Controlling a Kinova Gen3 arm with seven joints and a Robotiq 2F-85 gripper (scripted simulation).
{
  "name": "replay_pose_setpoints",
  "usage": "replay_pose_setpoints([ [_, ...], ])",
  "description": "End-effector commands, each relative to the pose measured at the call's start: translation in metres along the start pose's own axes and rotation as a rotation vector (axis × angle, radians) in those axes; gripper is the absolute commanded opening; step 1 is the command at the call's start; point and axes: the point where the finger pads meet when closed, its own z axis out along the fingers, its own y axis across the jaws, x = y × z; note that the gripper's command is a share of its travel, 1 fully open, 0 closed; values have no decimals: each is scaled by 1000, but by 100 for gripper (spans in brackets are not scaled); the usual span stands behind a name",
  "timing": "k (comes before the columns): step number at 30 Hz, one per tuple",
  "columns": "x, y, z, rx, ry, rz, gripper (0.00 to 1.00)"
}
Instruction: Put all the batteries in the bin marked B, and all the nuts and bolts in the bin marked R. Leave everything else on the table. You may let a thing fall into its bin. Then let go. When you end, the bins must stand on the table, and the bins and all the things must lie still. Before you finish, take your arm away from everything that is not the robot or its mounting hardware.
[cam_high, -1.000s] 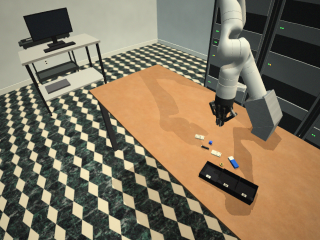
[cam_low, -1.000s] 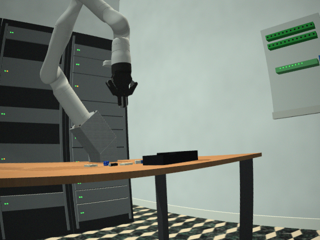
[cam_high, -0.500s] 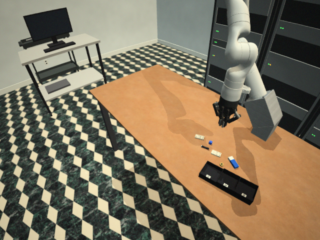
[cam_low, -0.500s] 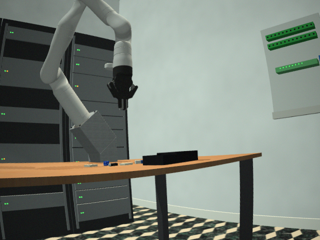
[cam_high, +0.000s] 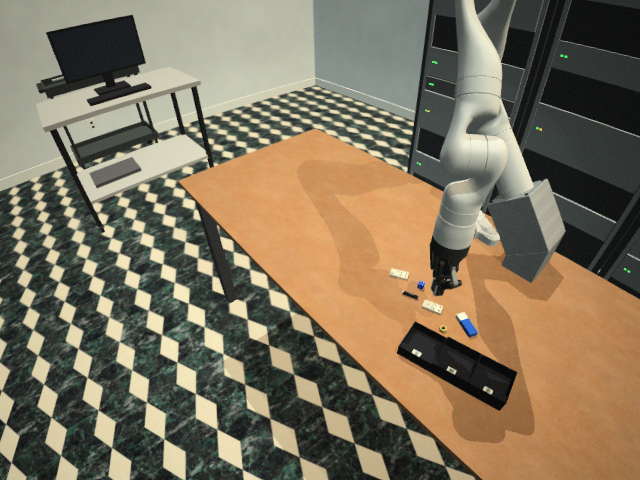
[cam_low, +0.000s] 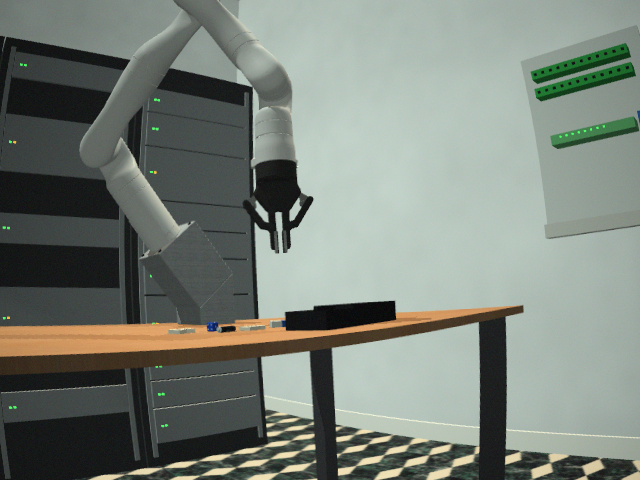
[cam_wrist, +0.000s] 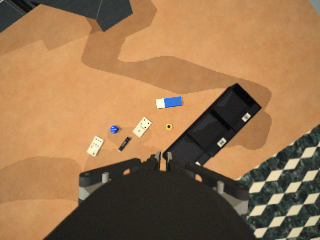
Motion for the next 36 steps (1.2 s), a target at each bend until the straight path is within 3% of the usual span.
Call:
replay_pose_setpoints([
  [1,-3,8,26,25,-3,87,9],
  [7,-15,36,66,25,-7,387,9],
  [13,-15,36,67,24,-11,687,9],
  [15,-15,36,67,24,-11,687,9],
  [30,-15,36,67,19,-20,1437,9],
  [32,-15,36,67,19,-20,1437,9],
  [36,-15,36,67,18,-23,1637,9],
])
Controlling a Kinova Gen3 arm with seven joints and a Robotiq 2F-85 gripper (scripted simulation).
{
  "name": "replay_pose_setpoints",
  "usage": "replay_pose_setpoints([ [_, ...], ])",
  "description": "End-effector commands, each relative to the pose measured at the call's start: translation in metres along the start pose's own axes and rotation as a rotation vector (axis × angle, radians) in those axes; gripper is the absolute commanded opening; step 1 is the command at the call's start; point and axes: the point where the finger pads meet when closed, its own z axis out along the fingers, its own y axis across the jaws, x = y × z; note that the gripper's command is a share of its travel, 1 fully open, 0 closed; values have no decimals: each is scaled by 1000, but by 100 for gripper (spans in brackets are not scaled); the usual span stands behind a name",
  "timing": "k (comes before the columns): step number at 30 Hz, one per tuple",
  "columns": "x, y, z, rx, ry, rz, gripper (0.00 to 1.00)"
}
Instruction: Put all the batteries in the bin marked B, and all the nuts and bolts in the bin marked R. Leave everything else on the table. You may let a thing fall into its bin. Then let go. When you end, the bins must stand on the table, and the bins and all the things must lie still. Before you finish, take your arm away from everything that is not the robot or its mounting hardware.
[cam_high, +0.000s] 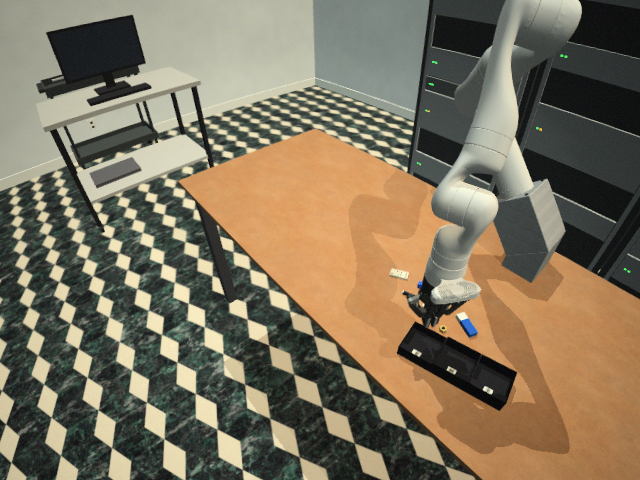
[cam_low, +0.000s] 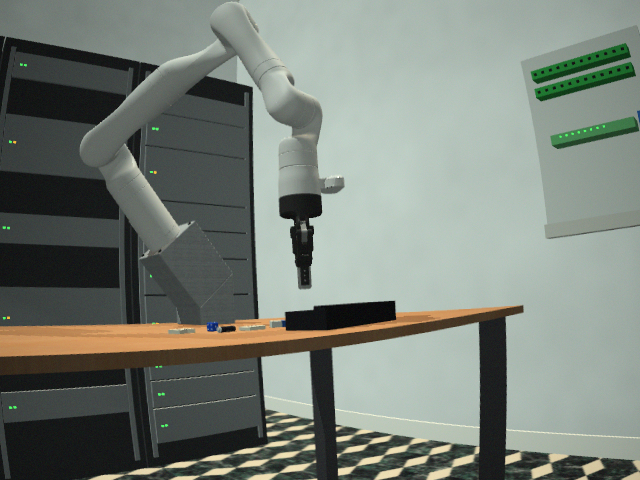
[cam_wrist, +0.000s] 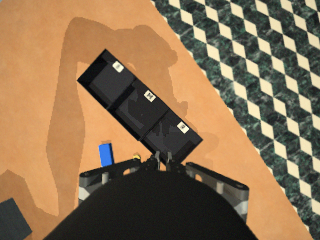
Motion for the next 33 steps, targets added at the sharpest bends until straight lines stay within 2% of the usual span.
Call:
replay_pose_setpoints([
  [1,0,-1,0,-10,-6,88,9],
  [11,0,-1,0,-12,-4,588,9],
  [13,0,-1,0,-12,-4,588,9],
  [16,0,-1,0,-12,-3,738,9],
  [20,0,-1,0,-12,-3,755,9],
  [33,0,-1,29,-12,-3,755,9],
])
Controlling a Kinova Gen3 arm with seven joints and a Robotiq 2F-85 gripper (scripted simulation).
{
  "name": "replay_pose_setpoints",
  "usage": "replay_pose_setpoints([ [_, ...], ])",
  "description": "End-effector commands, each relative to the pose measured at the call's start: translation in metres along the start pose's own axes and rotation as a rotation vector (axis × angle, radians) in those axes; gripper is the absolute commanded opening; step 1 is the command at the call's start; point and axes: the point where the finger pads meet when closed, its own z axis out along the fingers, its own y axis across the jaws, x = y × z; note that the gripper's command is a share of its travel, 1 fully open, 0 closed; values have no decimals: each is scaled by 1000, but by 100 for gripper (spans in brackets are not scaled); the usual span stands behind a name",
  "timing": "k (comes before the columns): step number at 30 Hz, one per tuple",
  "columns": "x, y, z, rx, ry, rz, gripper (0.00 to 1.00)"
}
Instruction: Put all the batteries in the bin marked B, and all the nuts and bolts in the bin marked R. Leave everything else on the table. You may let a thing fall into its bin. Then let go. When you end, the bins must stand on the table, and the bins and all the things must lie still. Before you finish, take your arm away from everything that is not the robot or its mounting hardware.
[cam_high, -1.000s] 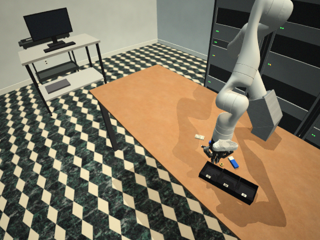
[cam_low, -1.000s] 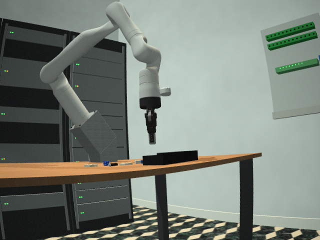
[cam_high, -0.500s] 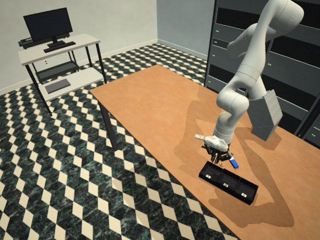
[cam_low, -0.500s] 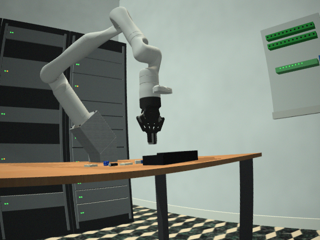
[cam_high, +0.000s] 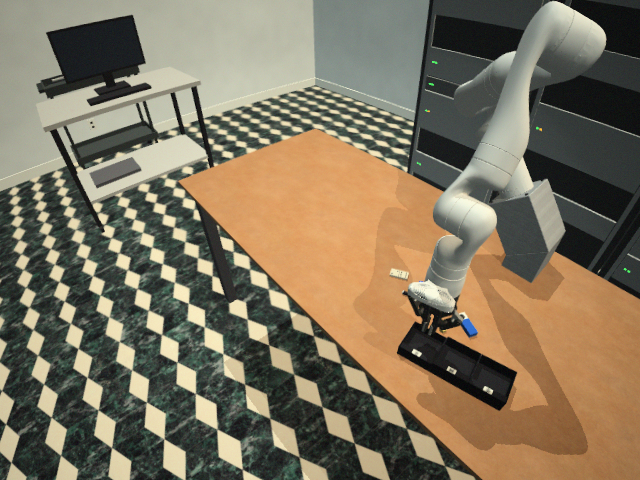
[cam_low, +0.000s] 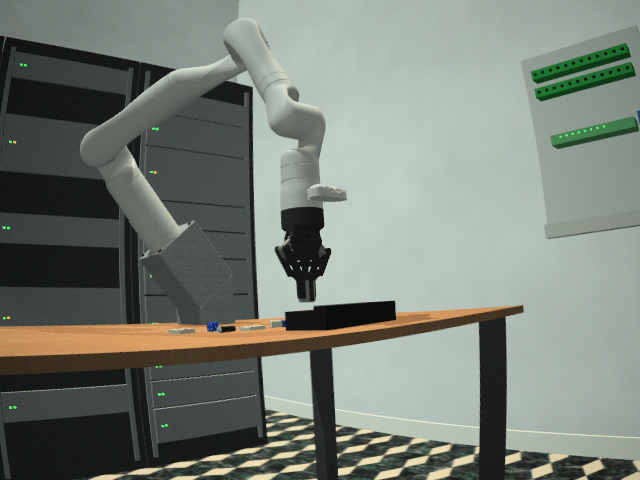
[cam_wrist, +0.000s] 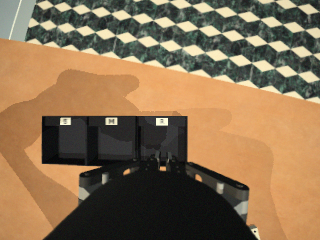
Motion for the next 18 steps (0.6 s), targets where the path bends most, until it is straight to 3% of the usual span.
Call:
replay_pose_setpoints([
  [1,-1,2,9,-2,-6,2,9],
  [9,-2,2,29,-2,-6,2,9],
  [18,-2,2,29,-2,-6,2,9],
])
